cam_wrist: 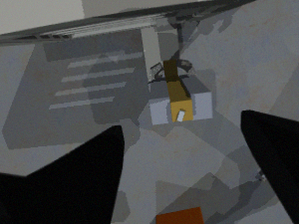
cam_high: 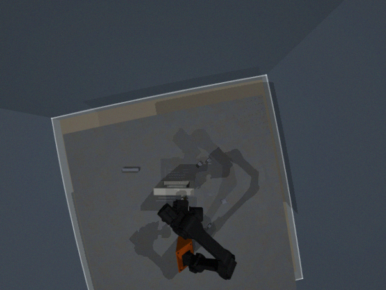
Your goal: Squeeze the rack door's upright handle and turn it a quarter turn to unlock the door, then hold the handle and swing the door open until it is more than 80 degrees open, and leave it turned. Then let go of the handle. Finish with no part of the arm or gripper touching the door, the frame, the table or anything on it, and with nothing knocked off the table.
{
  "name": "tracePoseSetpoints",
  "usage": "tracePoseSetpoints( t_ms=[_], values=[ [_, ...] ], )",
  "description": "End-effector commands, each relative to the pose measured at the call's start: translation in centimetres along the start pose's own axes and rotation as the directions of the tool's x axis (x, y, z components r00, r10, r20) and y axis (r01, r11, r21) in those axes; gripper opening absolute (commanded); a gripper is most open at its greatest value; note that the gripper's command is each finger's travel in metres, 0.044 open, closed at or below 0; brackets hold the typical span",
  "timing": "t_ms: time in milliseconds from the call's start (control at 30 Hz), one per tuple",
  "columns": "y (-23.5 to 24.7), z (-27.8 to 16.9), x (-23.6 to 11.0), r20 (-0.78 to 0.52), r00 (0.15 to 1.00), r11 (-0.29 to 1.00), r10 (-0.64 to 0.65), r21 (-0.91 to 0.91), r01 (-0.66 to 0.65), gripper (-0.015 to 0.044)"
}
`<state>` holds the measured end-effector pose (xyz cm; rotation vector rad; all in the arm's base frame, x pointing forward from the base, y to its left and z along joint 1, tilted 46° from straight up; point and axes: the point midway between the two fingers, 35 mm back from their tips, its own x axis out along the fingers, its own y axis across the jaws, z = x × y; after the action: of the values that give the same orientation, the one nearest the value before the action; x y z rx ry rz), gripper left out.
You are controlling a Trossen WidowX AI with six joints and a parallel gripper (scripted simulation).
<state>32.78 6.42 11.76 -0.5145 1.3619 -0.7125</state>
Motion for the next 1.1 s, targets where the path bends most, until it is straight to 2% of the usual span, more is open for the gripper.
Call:
tracePoseSetpoints(
  t_ms=[0,1067],
  values=[
    [-0.1,0.1,-0.2,0.000,0.999,0.999,-0.046,-0.015,0.046,0.0290],
    [-0.2,0.2,4.5,-0.035,0.999,1.000,-0.016,-0.006,0.016,0.0290]
  ],
)
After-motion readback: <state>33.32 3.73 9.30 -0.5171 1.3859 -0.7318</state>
